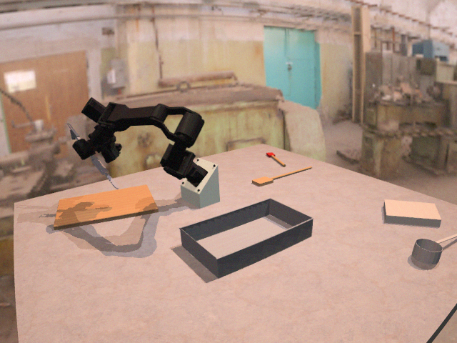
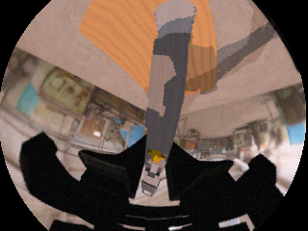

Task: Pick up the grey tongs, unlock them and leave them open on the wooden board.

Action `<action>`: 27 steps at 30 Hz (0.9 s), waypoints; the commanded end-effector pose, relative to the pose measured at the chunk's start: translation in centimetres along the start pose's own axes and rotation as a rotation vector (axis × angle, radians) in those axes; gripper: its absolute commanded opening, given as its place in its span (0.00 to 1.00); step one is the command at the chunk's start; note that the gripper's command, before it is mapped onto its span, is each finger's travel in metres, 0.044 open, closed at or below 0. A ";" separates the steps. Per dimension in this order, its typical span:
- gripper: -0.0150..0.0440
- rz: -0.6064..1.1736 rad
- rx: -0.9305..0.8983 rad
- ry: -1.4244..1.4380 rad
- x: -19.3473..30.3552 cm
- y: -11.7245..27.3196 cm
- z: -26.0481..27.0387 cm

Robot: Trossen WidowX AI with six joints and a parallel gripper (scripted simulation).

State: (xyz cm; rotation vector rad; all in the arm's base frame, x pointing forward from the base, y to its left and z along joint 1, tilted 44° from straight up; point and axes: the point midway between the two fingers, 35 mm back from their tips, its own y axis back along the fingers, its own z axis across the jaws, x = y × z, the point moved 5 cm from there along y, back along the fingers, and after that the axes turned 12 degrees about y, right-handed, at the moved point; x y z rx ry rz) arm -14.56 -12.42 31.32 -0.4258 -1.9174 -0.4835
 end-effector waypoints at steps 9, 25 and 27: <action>0.00 0.230 0.006 0.013 -0.5 2.3 -0.1; 0.00 0.353 0.022 0.032 -1.1 3.5 -0.3; 0.00 0.353 0.022 0.032 -1.1 3.5 -0.3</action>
